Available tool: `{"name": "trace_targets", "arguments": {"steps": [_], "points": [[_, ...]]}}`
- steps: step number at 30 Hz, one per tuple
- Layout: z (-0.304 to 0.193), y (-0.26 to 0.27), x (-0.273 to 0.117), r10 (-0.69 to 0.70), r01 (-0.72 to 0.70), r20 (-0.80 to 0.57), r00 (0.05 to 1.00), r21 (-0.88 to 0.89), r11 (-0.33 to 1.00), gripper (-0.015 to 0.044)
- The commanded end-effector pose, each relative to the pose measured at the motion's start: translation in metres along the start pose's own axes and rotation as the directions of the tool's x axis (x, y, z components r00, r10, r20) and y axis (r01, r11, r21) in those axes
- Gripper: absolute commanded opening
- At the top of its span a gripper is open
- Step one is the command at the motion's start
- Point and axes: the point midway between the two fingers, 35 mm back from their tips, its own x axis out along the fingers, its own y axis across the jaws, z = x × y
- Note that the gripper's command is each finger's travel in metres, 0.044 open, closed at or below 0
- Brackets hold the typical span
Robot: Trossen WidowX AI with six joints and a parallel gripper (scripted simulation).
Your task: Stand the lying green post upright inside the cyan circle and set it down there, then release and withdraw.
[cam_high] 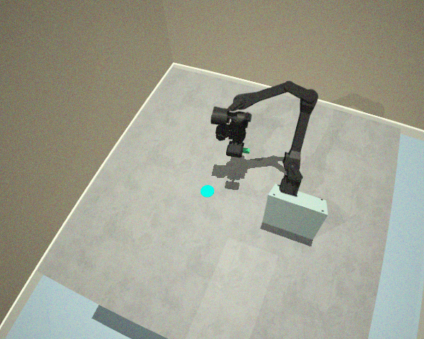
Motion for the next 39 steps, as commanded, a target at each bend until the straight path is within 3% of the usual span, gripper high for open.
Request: {"name": "trace_targets", "arguments": {"steps": [1, 39], "points": [[0.009, 0.007, -0.001, 0.006, -0.006, -0.004, 1.0, -0.066, 0.998, 0.0022], [0.077, 0.084, -0.006, 0.005, -0.011, -0.012, 1.0, -0.589, 0.808, 0.0022]]}}
